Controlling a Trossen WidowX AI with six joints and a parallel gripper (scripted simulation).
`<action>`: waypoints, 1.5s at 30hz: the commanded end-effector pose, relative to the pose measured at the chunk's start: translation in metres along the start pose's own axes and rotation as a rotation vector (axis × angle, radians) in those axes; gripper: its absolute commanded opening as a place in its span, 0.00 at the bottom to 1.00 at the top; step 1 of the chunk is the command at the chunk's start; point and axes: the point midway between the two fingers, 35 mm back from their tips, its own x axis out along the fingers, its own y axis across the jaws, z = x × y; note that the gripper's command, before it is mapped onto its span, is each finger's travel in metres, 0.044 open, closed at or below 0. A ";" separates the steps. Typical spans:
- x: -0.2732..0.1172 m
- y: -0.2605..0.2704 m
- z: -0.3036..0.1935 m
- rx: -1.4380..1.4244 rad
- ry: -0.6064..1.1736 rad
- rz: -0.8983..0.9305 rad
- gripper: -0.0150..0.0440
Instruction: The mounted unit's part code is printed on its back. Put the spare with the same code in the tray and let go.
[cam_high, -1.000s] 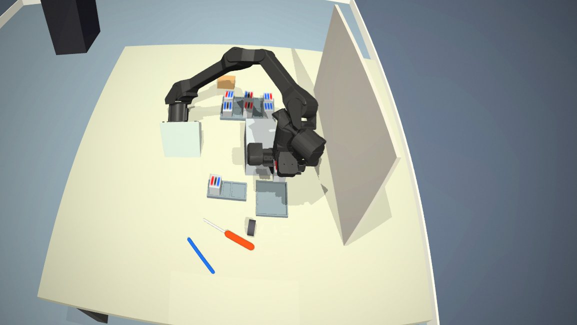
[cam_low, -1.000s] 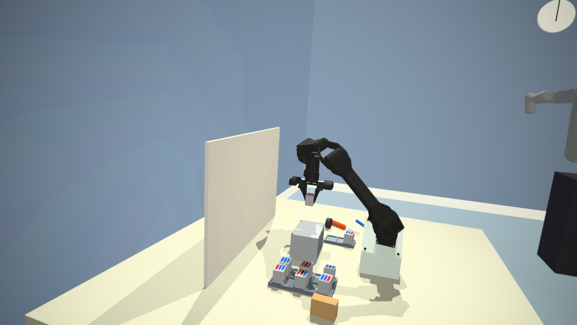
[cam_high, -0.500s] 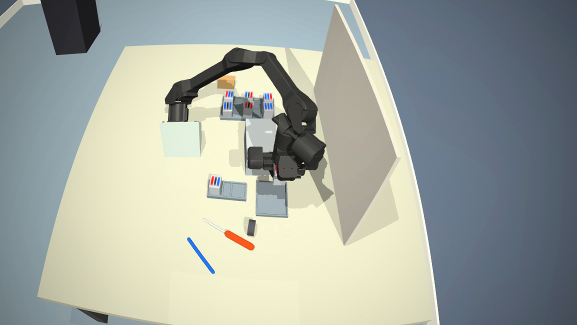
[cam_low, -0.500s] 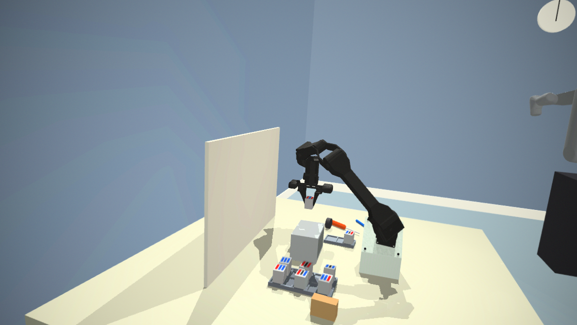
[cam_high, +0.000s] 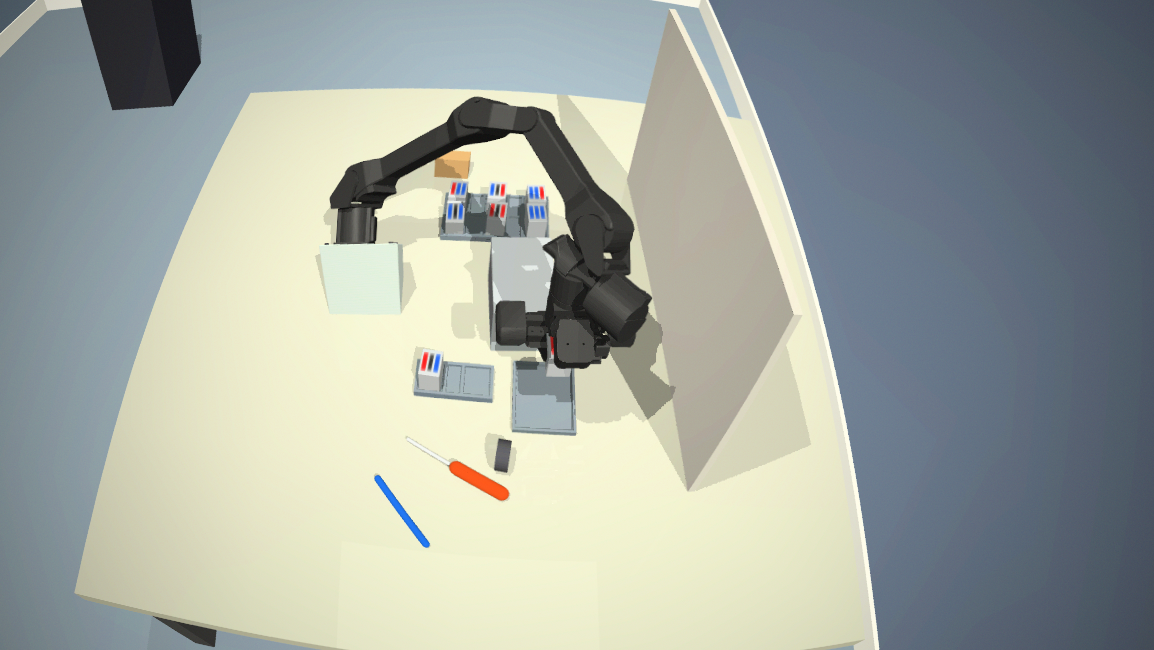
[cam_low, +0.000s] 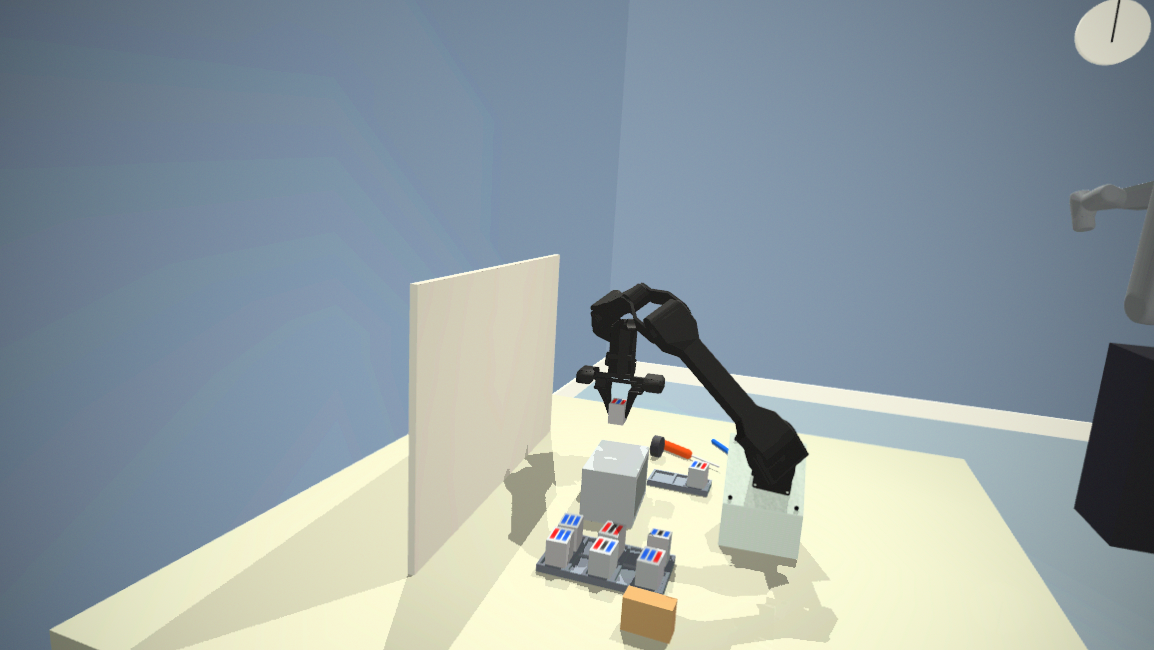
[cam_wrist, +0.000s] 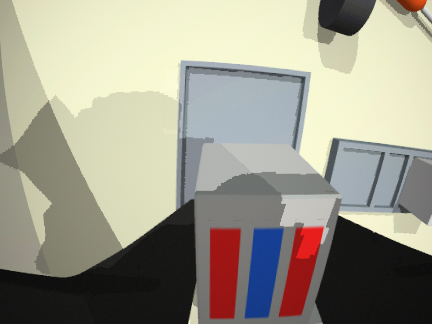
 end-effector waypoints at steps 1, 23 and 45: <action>0.006 -0.001 -0.001 0.008 0.007 -0.001 0.25; 0.028 0.000 -0.001 0.008 0.007 0.000 0.25; 0.049 -0.001 -0.002 0.007 0.009 0.000 0.25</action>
